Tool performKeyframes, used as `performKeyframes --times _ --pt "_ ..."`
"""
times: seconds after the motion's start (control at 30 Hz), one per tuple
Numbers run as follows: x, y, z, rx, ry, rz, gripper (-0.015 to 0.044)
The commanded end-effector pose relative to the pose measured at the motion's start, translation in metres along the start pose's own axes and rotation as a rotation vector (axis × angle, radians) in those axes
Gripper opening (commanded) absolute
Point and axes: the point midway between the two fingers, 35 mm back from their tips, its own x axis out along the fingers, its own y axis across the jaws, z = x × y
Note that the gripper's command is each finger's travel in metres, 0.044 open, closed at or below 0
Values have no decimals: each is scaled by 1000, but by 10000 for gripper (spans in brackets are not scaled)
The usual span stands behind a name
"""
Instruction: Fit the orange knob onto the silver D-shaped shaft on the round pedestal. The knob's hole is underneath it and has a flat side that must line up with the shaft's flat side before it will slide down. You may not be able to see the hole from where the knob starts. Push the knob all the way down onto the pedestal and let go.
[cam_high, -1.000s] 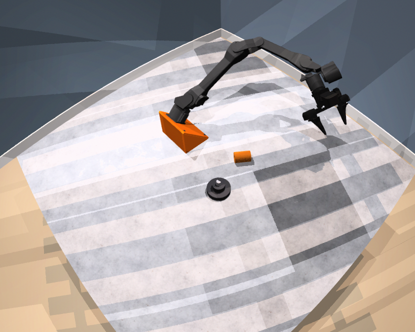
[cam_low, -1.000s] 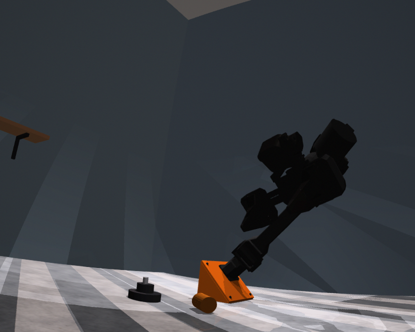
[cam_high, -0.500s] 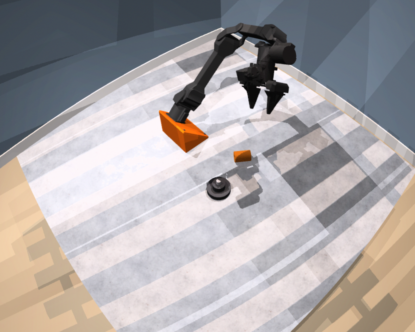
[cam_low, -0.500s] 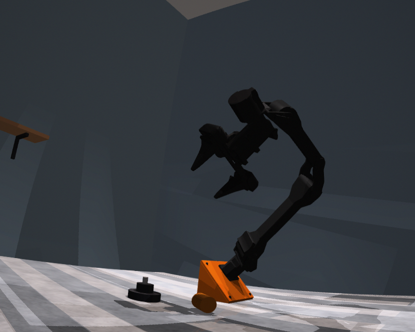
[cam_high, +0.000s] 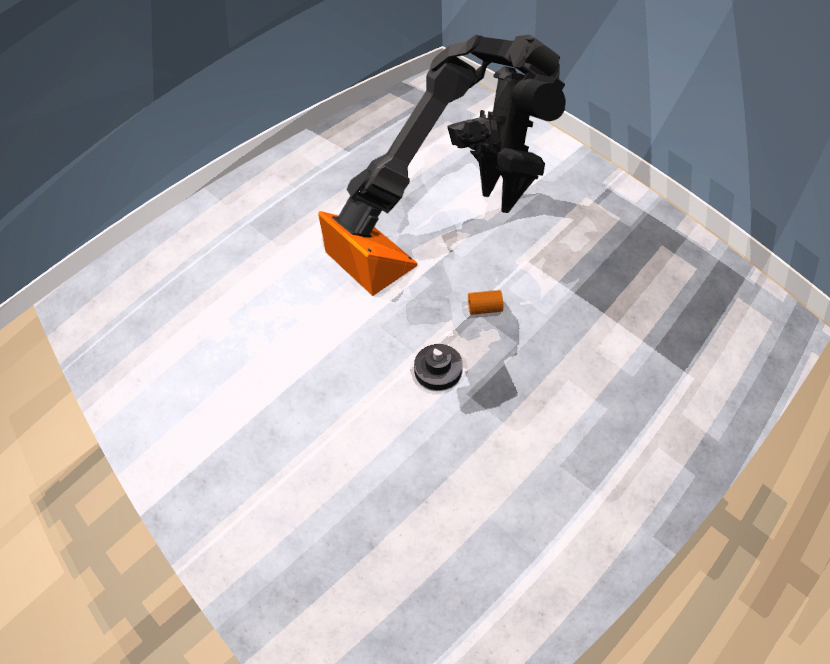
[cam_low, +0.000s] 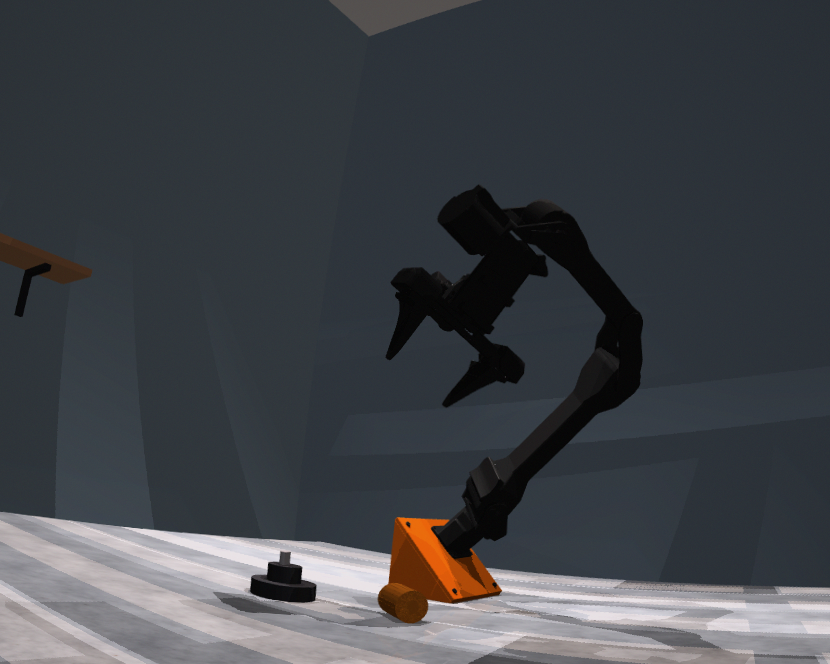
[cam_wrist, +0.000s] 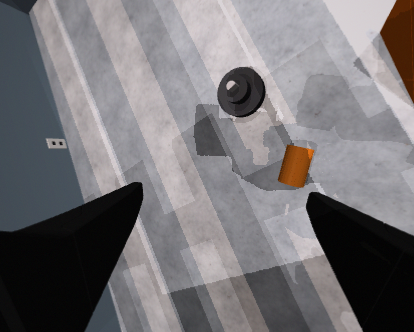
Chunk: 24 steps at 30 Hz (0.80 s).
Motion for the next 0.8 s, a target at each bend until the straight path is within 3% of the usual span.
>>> performKeyframes --times 0.0,0.33,0.77 --pt "33 -9 -9 -42 -12 -95 440" --pt "162 -89 -59 -7 -61 -472 440" --pt "187 -97 -68 -6 -64 -483 440"
